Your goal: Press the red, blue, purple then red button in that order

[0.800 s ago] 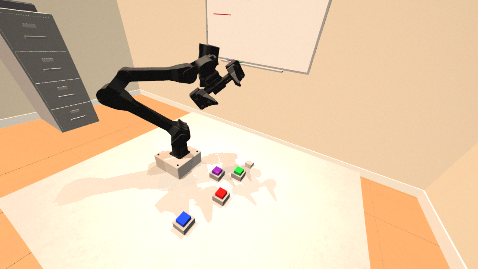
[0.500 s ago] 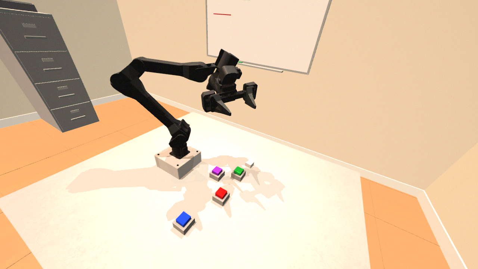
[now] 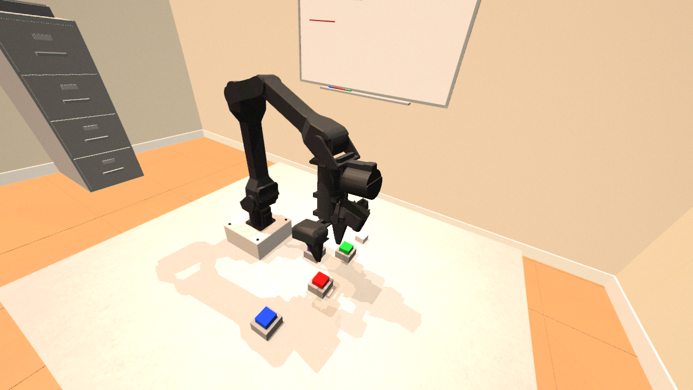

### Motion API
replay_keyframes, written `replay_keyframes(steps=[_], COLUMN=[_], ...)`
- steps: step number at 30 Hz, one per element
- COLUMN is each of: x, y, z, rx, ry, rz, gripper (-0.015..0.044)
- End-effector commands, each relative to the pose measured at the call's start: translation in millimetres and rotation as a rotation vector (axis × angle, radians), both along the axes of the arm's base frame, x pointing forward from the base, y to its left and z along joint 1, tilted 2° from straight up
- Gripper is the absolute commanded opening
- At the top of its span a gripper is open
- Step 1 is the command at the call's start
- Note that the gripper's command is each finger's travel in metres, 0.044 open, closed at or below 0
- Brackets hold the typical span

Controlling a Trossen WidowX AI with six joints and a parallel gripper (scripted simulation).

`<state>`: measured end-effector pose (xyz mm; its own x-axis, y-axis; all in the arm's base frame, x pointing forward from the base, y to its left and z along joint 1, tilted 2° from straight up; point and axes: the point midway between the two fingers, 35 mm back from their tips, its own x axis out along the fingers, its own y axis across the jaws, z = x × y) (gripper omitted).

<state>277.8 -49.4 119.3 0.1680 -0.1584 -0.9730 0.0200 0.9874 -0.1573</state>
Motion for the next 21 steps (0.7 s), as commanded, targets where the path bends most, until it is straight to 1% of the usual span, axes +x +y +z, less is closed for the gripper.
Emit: replay_keyframes(steps=[1, 7, 9, 12, 13, 21], x=[-13, -13, -12, -11, -12, -12], y=[-7, -7, -7, -6, -6, -5], z=[-17, -17, -27, -69, -76, -79], rx=[0.182, 0.182, 0.182, 0.182, 0.182, 0.182], ry=[0.142, 0.142, 0.142, 0.142, 0.142, 0.142], rz=[0.008, 0.008, 0.008, 0.008, 0.008, 0.008], gripper=[0.0400, 0.0400, 0.0348, 0.0269, 0.0242, 0.0032])
